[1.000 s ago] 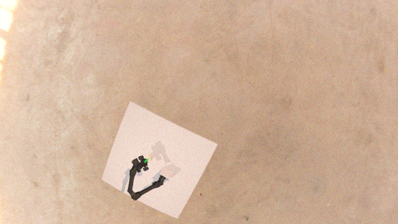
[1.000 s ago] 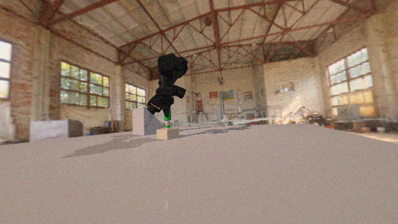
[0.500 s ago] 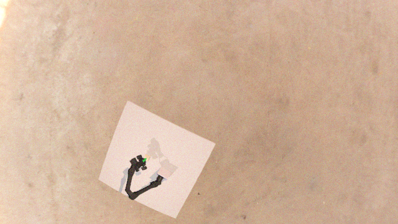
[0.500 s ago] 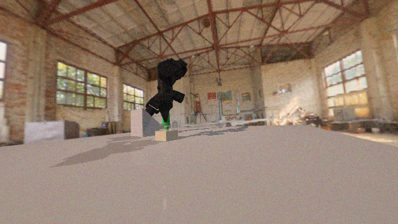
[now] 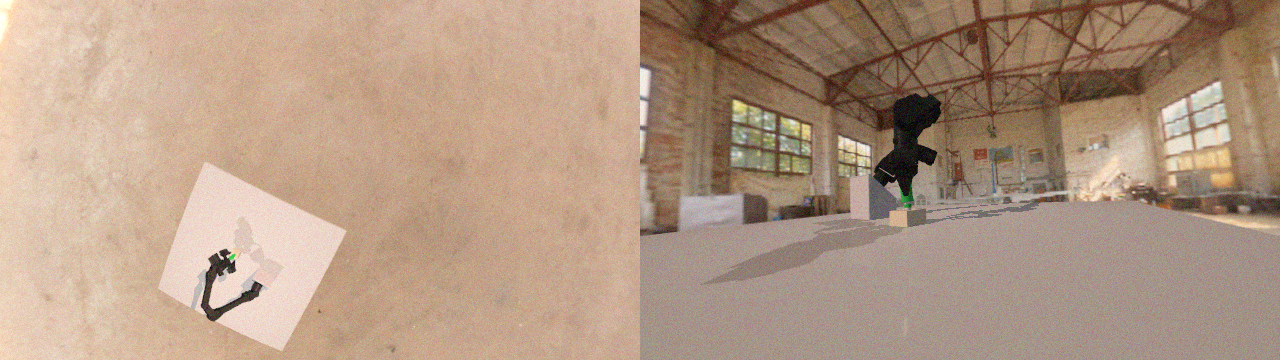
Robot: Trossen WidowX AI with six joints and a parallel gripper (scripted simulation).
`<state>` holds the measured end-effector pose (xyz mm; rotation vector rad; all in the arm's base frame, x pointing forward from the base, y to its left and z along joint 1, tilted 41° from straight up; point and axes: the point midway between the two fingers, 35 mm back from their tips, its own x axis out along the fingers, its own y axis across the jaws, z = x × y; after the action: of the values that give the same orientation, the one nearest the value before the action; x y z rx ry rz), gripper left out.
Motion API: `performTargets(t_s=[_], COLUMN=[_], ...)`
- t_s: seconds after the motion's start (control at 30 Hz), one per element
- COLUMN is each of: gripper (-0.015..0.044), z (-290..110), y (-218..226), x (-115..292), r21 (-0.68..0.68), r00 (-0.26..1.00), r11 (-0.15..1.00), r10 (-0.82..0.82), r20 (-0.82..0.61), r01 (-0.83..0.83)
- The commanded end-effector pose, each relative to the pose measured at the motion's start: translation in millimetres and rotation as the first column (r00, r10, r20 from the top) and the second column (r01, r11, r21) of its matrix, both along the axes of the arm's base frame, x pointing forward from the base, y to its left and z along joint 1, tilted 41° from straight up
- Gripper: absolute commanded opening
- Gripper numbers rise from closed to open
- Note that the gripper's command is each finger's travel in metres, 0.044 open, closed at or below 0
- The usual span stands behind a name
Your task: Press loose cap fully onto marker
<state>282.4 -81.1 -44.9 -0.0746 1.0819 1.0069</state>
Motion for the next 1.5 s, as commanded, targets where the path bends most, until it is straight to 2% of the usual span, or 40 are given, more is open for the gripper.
performTargets(t_s=[0.0, 0.1, 0.23, 0.37, 0.43, 0.53, 0.7, 0.77, 0.93, 1.47], gripper=[0.0440, 0.0440, 0.0440, 0.0440, 0.0387, 0.0309, 0.0177, 0.0125, 0.0000, 0.0000], z=[0.0, 8.7, 54.1, 56.6, 55.9, 52.8, 47.7, 47.0, 47.0, 40.0], y=[-0.1, -8.7, -47.2, -49.1, -48.8, -47.5, -45.3, -45.0, -45.0, -39.0], x=[0.1, 0.1, -6.6, -7.3, -7.3, -7.4, -7.1, -7.1, -7.1, -6.1], r21=[0.000, -0.002, -0.003, -0.003, 0.001, 0.002, -0.067, -0.082, -0.082, -0.082], r00=[1.000, 1.000, 1.000, 1.000, 0.998, 0.952, 0.735, 0.696, 0.696, 0.696], r11=[1.000, 1.000, 1.000, 1.000, 0.999, 0.972, 0.843, 0.820, 0.820, 0.820], r10=[0.000, 0.000, 0.000, 0.000, -0.043, -0.230, -0.502, -0.530, -0.530, -0.530], r20=[0.000, 0.000, -0.002, -0.002, -0.038, -0.201, -0.456, -0.485, -0.485, -0.485], r01=[0.000, 0.000, 0.000, 0.000, 0.043, 0.235, 0.534, 0.567, 0.567, 0.567])
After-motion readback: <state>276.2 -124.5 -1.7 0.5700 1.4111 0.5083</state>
